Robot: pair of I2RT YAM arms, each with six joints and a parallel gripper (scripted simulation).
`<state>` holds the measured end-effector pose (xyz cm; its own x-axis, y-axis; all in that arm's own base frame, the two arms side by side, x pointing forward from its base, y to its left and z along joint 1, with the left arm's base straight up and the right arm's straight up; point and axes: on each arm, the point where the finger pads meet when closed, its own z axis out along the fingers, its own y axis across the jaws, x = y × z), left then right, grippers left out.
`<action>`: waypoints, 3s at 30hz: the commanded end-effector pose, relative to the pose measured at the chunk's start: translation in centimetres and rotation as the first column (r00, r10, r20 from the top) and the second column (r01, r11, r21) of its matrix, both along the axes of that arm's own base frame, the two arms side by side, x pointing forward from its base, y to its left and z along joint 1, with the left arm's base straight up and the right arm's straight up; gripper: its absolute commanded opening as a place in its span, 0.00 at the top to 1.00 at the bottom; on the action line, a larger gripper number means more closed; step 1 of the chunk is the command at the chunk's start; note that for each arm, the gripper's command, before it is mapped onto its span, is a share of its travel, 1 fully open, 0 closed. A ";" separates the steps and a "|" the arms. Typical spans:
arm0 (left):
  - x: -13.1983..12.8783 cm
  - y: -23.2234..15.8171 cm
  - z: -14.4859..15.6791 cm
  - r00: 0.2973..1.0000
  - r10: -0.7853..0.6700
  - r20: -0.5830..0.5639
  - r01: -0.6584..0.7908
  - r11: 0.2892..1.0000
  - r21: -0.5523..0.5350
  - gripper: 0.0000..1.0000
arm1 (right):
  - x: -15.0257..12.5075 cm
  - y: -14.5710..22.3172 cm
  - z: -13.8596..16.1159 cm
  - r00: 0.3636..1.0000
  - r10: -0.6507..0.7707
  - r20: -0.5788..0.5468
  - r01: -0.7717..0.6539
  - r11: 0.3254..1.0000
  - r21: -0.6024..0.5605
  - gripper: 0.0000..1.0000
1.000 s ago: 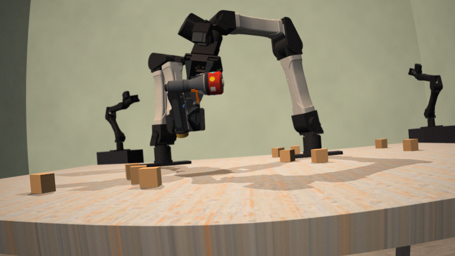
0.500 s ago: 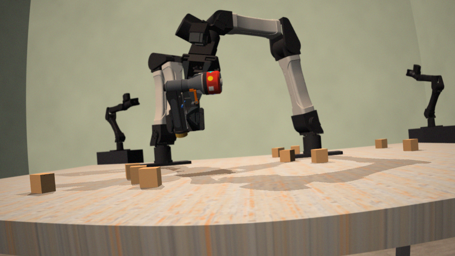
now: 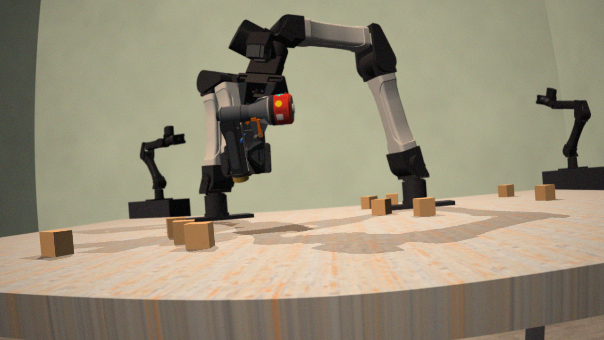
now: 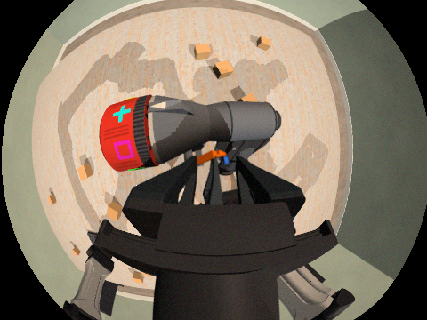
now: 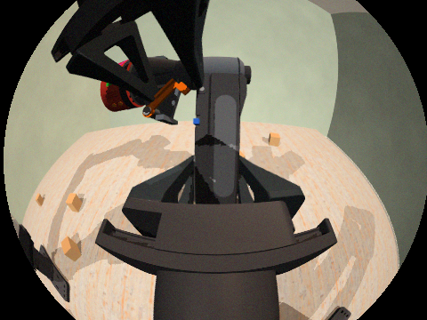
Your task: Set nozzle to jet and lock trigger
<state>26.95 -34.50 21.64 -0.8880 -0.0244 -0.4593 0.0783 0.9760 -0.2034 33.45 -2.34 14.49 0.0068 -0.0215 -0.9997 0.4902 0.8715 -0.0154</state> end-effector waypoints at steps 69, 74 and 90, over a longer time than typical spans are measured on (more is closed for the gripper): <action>-0.9 -3.4 -0.5 0.999 -0.045 0.023 0.047 0.997 -0.061 0.63 | 0.4 0.4 2.3 0.995 0.019 0.100 -0.022 0.999 0.030 0.64; -0.9 -3.4 -0.5 0.999 -0.045 0.023 0.047 0.997 -0.061 0.63 | 0.4 0.4 2.3 0.995 0.019 0.100 -0.022 0.999 0.030 0.64; -0.9 -3.4 -0.5 0.999 -0.045 0.023 0.047 0.997 -0.061 0.63 | 0.4 0.4 2.3 0.995 0.019 0.100 -0.022 0.999 0.030 0.64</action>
